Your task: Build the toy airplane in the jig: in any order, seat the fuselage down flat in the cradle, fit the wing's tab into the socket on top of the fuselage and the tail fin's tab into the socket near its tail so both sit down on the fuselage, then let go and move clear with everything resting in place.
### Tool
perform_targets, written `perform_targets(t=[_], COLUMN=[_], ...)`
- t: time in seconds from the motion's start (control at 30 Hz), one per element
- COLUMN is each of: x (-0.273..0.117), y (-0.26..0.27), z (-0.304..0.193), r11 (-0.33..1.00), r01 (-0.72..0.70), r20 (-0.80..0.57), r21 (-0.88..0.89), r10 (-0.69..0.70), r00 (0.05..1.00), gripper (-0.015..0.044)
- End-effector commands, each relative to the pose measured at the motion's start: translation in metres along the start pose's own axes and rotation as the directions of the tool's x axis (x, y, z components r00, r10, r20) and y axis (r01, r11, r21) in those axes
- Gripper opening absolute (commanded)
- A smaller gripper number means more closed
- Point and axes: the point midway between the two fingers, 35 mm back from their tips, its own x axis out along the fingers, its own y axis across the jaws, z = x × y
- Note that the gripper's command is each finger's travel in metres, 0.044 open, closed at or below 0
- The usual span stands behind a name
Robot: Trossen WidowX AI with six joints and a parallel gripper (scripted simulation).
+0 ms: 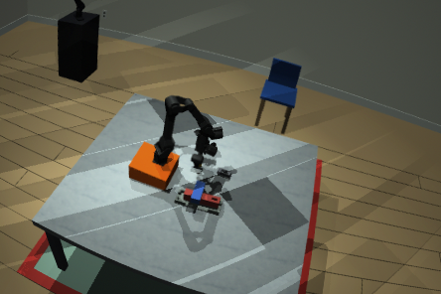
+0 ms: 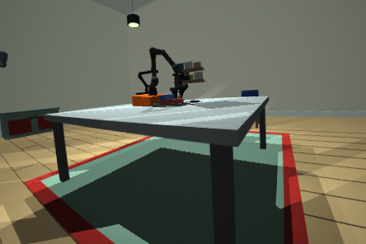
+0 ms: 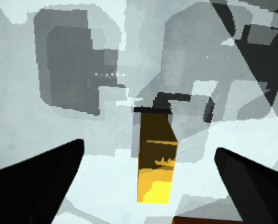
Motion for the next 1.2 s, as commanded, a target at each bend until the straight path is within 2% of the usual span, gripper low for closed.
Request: perform_targets(t=[0.0,0.2,0.7,0.93,1.17], x=[0.007,0.014,0.014,0.014,0.004], y=[-0.001,-0.002,-0.002,-0.002,0.000], z=[-0.001,-0.002,-0.002,-0.002,0.000], r11=[1.000,1.000,1.000,1.000,1.000], r01=[0.004,0.004,0.004,0.004,0.003], r20=[0.000,0.000,0.000,0.000,-0.006], r21=[-0.003,-0.003,-0.003,-0.003,-0.004], r10=[-0.004,-0.004,-0.004,-0.004,-0.003], r00=[1.000,1.000,1.000,1.000,1.000], gripper=[0.0440,0.0440,0.0046,0.0000,0.0000])
